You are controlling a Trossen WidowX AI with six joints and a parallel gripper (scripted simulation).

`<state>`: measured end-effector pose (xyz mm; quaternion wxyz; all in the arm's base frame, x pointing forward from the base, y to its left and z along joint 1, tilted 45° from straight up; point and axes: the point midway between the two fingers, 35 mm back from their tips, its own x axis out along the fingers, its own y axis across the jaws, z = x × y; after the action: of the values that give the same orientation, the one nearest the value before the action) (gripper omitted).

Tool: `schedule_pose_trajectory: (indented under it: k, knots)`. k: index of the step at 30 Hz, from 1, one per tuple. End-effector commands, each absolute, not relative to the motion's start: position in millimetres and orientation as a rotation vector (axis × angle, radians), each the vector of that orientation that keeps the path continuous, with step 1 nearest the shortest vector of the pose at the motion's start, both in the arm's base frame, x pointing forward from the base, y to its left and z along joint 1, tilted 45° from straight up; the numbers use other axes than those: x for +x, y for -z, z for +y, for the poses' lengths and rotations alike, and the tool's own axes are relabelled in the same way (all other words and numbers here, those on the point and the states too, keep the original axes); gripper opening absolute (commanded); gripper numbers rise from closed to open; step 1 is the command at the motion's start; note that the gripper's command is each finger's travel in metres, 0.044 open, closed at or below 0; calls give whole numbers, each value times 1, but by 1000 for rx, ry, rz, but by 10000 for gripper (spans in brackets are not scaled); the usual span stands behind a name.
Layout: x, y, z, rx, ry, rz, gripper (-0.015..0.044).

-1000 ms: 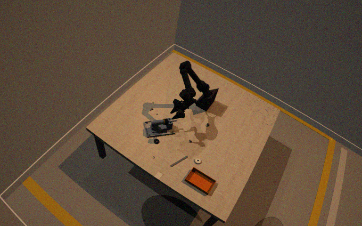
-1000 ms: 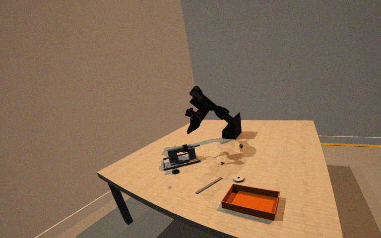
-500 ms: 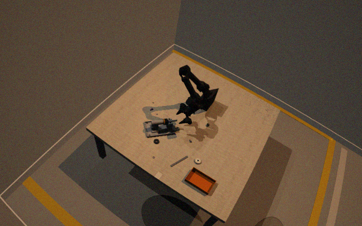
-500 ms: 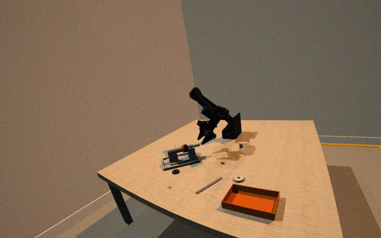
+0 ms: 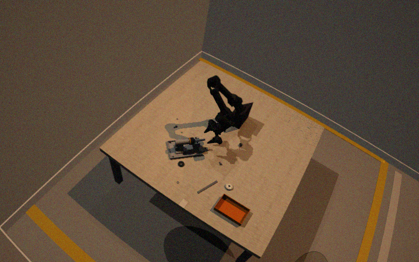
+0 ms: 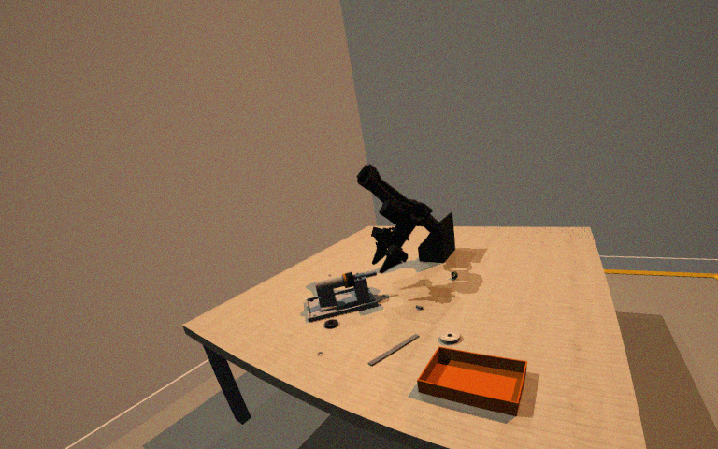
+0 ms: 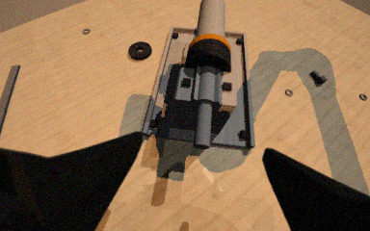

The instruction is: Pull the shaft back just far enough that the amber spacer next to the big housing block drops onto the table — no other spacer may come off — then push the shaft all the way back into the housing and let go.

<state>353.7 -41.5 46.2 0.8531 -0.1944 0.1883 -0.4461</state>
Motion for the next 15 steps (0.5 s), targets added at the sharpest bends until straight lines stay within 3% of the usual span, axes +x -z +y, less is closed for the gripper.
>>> schedule_pose_trajectory:
  k: [1, 15]
  knots:
    - [353, -46, -42, -415, 942, 398, 440]
    - [349, -43, -39, -415, 942, 398, 440]
